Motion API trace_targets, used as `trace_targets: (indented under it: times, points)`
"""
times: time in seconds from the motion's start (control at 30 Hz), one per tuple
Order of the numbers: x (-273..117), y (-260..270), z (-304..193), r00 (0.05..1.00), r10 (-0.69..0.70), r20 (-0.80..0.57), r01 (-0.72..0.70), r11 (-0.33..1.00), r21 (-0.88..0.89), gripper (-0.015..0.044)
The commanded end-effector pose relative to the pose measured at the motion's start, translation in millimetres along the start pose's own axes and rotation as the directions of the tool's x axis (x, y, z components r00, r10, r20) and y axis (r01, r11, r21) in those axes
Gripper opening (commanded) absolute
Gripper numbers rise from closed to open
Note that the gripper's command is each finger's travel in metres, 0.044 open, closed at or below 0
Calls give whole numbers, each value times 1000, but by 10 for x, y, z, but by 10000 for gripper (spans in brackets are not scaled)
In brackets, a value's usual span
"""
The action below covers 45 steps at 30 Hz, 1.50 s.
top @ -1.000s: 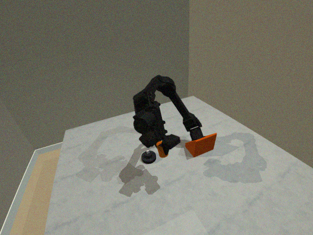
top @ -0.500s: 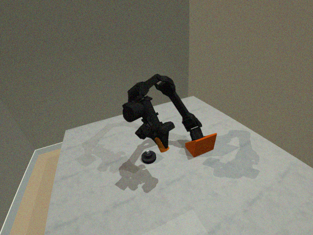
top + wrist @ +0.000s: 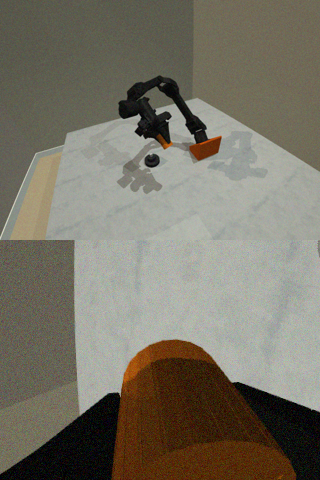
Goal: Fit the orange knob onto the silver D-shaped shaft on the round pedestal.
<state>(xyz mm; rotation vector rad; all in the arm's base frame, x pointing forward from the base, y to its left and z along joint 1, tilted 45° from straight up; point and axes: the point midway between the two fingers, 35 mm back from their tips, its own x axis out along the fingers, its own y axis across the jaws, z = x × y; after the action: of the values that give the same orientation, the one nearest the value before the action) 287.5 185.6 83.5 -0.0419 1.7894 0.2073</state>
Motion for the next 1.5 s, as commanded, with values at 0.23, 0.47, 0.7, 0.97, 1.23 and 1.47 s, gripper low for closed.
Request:
trace_targets:
  times: [0.23,0.47,0.7,0.97,1.23,1.47]
  points:
    - [10,-1,-2,1000,-8,-1,8,1000,-1,0]
    - [10,-1,-2,1000,-8,-1,8,1000,-1,0]
    - [10,-1,-2,1000,-8,-1,8,1000,-1,0]
    - [5,3,-2,1000,-3,-1,3,1000,-1,0]
    - [48,-22,0,997,-73,8,73,997,-6,0]
    - [177,-106,1,973,-230,9,230,973,-5,0]
